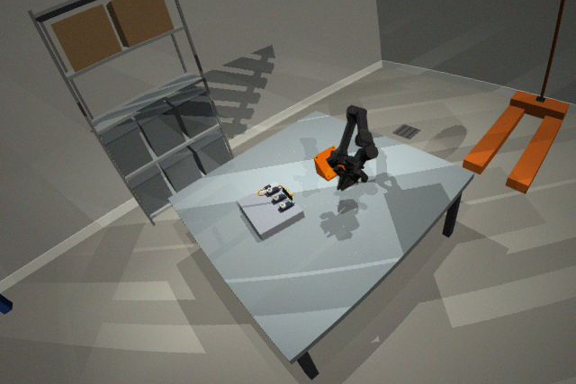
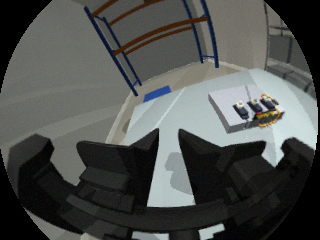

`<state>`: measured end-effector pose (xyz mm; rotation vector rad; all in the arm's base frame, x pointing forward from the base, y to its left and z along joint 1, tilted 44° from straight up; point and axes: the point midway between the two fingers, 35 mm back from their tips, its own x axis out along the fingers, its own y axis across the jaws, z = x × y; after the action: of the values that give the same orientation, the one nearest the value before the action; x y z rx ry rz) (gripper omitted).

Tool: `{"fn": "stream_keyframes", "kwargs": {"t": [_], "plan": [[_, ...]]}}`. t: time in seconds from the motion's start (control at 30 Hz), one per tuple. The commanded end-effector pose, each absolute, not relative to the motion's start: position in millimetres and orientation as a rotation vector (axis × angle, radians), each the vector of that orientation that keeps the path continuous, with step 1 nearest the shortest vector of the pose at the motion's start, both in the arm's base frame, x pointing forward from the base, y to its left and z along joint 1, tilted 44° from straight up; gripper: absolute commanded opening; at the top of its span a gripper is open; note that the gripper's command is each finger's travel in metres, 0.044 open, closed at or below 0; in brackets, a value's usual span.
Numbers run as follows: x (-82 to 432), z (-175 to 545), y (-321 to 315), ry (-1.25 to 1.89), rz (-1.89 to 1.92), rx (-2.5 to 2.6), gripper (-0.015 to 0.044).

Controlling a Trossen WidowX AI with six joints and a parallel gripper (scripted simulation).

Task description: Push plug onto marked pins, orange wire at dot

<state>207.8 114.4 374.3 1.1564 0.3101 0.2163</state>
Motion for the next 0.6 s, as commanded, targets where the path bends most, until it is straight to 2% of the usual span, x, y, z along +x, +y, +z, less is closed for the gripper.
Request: {"fn": "stream_keyframes", "kwargs": {"t": [0.0, 0.57], "plan": [[219, 370, 113, 0.28, 0.212, 1.073, 0.0115], [263, 357, 88, 0.137, 0.166, 0.733, 0.0115]]}}
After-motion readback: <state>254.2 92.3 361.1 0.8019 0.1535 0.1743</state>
